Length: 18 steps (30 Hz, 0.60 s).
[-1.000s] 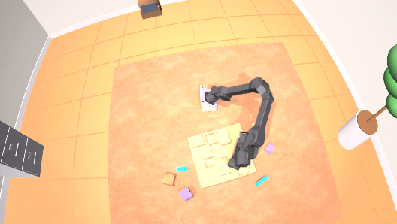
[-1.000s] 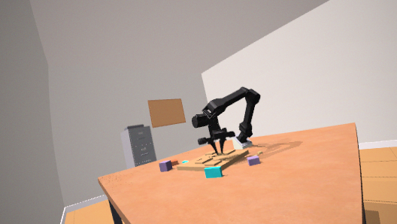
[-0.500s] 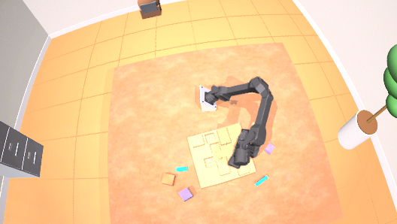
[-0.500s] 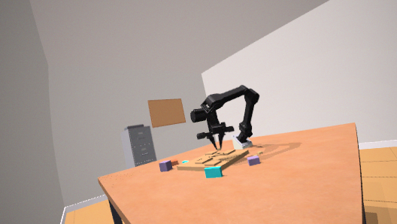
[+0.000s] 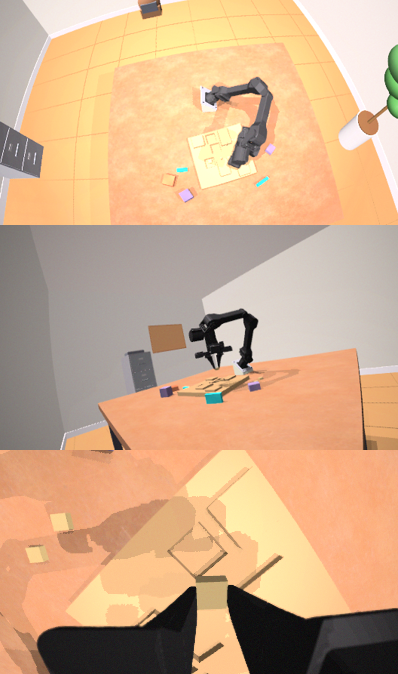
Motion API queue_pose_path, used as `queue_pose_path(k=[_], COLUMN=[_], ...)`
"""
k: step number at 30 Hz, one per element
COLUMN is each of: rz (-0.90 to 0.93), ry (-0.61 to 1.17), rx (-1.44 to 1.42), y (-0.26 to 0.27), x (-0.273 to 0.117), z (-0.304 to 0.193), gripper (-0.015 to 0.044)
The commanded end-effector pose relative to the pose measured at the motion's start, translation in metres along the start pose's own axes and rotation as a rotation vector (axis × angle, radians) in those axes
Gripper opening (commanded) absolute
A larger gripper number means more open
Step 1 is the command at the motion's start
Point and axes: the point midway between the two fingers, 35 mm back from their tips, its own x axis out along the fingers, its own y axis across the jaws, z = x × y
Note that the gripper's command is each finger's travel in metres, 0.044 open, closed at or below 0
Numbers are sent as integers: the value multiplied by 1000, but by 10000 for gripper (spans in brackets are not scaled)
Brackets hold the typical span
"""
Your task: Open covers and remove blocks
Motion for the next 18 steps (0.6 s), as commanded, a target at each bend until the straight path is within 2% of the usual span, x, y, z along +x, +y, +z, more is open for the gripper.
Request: queue_pose_path(k=[1,18], rz=[-2,-17], ry=[10,28], rx=[2,6], y=[-11,-53], x=[-1,-7], z=[-10,-62], gripper=[80,80])
